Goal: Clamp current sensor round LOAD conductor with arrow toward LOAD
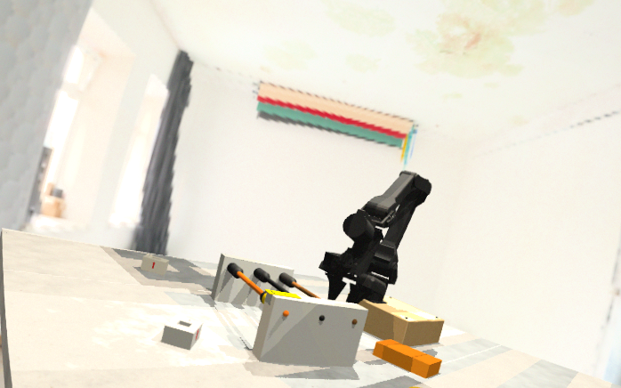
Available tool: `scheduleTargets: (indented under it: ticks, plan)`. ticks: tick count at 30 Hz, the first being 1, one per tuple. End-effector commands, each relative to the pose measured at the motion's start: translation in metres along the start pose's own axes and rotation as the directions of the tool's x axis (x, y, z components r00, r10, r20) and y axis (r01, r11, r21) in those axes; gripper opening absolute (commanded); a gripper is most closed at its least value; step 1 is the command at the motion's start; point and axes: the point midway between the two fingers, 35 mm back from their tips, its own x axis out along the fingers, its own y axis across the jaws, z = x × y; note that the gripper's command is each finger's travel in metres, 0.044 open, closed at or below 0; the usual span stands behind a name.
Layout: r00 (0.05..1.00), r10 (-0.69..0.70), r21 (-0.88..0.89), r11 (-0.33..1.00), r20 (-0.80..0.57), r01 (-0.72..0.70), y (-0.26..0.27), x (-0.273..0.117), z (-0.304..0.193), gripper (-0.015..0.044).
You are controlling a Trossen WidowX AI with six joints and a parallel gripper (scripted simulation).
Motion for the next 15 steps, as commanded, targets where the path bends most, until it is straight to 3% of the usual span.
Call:
scheduleTargets:
  ticks: [1,5,10,11,15]
  plan:
    - [1.000,0.000,-0.001,1.000,0.001,0.000,0.001,-0.009,0.001,0.0282]
    - [1.000,-0.002,0.002,1.000,0.006,0.002,0.000,-0.054,-0.004,0.0282]
    - [1.000,-0.002,0.002,1.000,0.006,0.002,0.000,-0.056,-0.005,0.0282]
    - [1.000,-0.002,-0.012,1.000,0.004,0.002,0.000,-0.056,-0.004,0.0308]
    - [0.999,-0.008,-0.298,0.955,-0.044,-0.006,0.000,-0.057,0.001,0.0320]
